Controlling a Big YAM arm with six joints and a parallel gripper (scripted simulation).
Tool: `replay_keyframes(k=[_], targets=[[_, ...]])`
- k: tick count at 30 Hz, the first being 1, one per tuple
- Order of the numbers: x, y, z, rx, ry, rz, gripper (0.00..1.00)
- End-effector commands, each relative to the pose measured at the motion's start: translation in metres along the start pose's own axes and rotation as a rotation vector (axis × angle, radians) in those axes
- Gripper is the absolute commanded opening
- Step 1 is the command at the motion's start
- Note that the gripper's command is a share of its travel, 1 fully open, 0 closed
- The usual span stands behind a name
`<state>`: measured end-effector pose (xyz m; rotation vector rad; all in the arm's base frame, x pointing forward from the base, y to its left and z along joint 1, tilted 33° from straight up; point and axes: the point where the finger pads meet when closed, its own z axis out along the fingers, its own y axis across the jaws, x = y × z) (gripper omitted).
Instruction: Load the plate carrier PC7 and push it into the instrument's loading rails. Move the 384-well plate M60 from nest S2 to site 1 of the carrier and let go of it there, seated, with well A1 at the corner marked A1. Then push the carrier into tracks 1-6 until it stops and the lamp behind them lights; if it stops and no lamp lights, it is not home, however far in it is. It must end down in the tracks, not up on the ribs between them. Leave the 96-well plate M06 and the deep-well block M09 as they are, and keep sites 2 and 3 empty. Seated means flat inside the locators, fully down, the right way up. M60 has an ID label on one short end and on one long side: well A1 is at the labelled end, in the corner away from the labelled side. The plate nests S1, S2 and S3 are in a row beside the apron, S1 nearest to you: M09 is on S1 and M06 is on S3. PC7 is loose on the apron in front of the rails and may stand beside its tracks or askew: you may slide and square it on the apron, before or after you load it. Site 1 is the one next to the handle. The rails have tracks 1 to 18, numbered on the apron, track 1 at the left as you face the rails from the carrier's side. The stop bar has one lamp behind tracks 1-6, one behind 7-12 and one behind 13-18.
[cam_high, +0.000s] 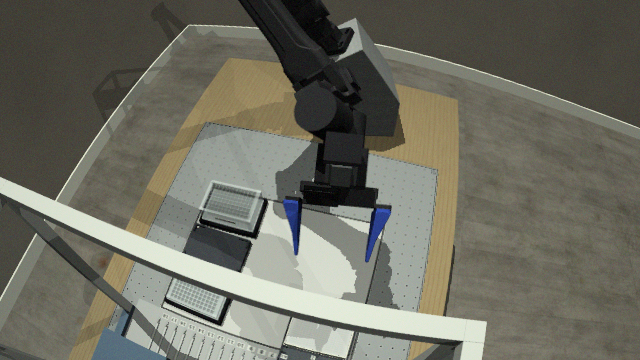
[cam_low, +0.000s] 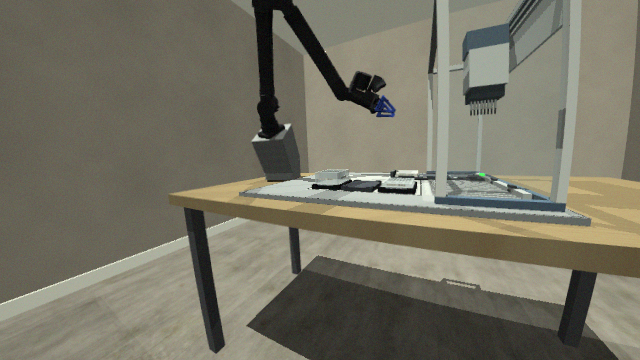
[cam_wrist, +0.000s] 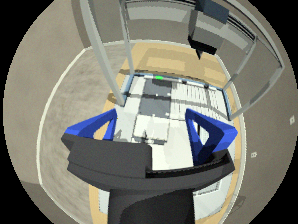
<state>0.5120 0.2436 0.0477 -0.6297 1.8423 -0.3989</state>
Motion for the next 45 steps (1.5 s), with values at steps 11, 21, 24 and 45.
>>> replay_keyframes(k=[11, 21, 24, 45], targets=[[0.017, 0.007, -0.035, -0.005, 0.026, 0.019, 1.00], [0.045, 0.006, 0.001, 0.008, 0.357, 0.030, 1.00], [0.052, 0.006, 0.005, 0.008, 0.423, 0.030, 1.00], [0.071, 0.007, 0.015, 0.001, 1.023, 0.031, 1.00]])
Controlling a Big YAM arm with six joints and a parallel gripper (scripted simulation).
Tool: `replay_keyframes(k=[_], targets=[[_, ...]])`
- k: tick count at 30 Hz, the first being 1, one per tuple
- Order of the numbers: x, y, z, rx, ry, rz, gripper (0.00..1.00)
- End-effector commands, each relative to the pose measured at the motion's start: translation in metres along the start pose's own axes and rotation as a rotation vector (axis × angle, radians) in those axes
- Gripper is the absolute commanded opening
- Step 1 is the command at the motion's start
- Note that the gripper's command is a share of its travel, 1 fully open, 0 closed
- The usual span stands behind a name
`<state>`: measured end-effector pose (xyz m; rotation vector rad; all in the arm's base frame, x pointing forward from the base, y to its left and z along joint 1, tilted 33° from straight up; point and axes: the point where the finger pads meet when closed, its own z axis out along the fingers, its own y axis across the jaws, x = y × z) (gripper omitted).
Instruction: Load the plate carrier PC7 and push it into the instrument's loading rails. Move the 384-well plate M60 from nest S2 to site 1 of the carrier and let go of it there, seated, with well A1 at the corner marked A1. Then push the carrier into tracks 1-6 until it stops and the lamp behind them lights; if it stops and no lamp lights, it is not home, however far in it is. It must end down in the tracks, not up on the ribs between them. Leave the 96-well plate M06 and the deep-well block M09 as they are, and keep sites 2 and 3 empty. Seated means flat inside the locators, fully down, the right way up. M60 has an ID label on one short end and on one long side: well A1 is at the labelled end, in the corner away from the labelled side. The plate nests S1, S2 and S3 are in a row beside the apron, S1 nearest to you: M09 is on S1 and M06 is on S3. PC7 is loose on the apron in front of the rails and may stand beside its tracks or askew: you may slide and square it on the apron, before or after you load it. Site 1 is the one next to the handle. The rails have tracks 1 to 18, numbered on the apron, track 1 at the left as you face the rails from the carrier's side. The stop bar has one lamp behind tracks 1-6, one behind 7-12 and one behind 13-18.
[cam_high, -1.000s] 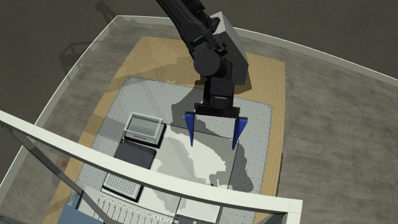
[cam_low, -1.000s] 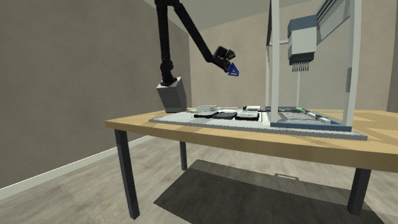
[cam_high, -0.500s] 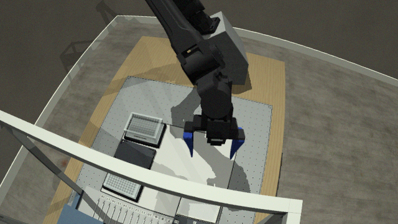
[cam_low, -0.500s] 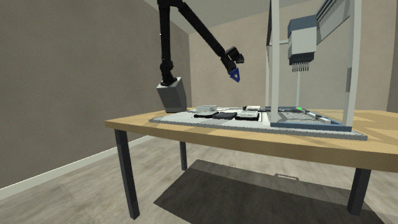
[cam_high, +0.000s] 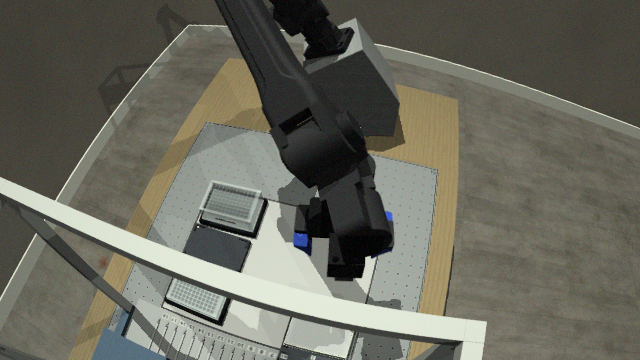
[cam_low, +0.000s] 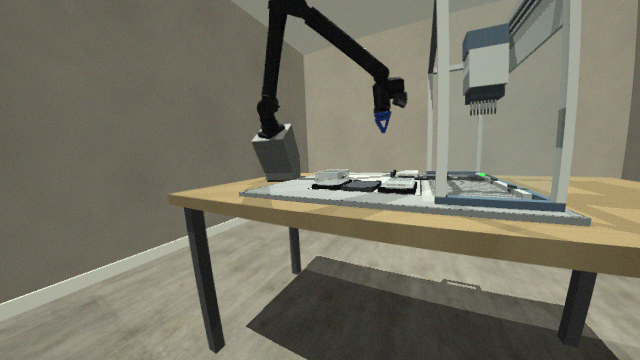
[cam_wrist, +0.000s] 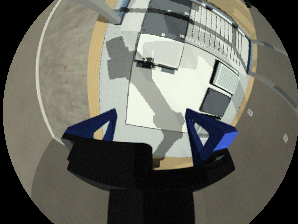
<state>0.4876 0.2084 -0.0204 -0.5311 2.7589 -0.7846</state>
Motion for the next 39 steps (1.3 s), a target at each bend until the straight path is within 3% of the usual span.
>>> replay_keyframes(k=[1, 25, 26, 29, 31, 39], targets=[[-0.017, -0.009, 0.002, 0.003, 0.066, 0.077, 1.00], [-0.008, -0.007, 0.007, 0.008, 0.075, 0.070, 1.00], [-0.003, -0.019, -0.004, 0.004, 0.051, 0.120, 1.00], [0.011, -0.034, -0.004, 0.009, 0.051, 0.220, 1.00], [0.011, -0.034, -0.004, 0.009, 0.051, 0.220, 1.00], [0.047, -0.073, -0.006, 0.012, 0.052, 0.216, 1.00]])
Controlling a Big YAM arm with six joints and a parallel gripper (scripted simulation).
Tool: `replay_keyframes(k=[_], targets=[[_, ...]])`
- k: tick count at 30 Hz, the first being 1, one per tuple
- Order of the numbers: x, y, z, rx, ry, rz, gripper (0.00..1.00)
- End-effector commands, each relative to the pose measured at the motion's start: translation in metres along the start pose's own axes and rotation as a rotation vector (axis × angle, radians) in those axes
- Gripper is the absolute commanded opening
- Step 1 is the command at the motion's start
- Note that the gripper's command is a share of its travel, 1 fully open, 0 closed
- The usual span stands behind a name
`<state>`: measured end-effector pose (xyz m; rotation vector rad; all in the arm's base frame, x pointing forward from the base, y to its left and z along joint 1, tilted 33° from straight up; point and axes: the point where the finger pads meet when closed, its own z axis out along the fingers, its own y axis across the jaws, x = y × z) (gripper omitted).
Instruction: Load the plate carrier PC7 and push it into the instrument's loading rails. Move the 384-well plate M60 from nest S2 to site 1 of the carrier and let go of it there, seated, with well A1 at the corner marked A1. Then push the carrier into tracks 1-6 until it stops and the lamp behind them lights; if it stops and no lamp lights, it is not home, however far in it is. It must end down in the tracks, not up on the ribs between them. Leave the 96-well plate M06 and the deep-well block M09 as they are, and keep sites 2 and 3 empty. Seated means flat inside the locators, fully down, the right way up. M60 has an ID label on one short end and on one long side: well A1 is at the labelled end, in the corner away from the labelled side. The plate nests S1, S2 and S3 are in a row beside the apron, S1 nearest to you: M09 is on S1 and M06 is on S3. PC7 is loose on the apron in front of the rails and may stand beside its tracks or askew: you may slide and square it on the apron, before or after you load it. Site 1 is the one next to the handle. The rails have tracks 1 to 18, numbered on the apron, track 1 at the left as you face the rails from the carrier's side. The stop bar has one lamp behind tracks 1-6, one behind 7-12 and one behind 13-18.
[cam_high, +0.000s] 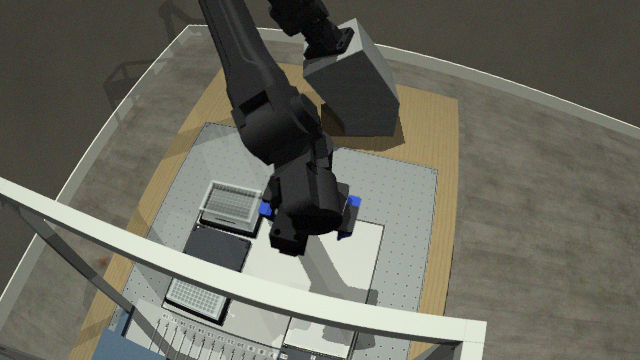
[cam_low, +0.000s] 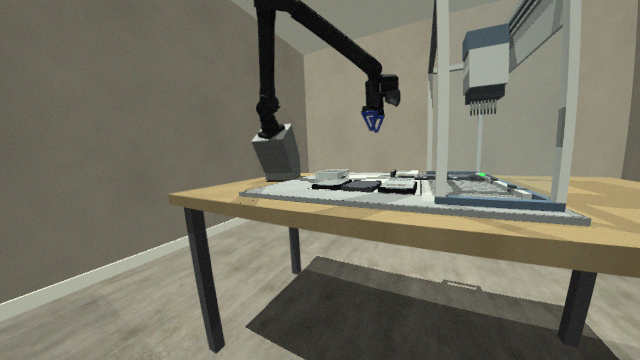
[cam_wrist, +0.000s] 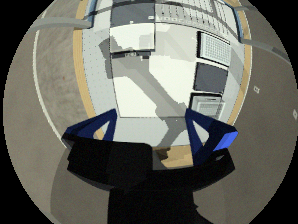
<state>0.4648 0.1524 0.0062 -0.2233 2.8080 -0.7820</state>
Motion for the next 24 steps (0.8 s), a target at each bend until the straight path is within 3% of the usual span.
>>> replay_keyframes(k=[1, 14, 17, 18, 24], targets=[[0.007, -0.028, -0.002, -0.001, -0.012, 0.014, 1.00], [0.045, -0.090, -0.001, 0.002, -0.011, 0.013, 1.00], [0.048, -0.090, 0.000, 0.004, 0.000, 0.006, 1.00], [0.053, -0.084, 0.010, 0.009, 0.025, -0.011, 1.00], [0.053, -0.077, 0.006, 0.006, 0.016, -0.029, 1.00]])
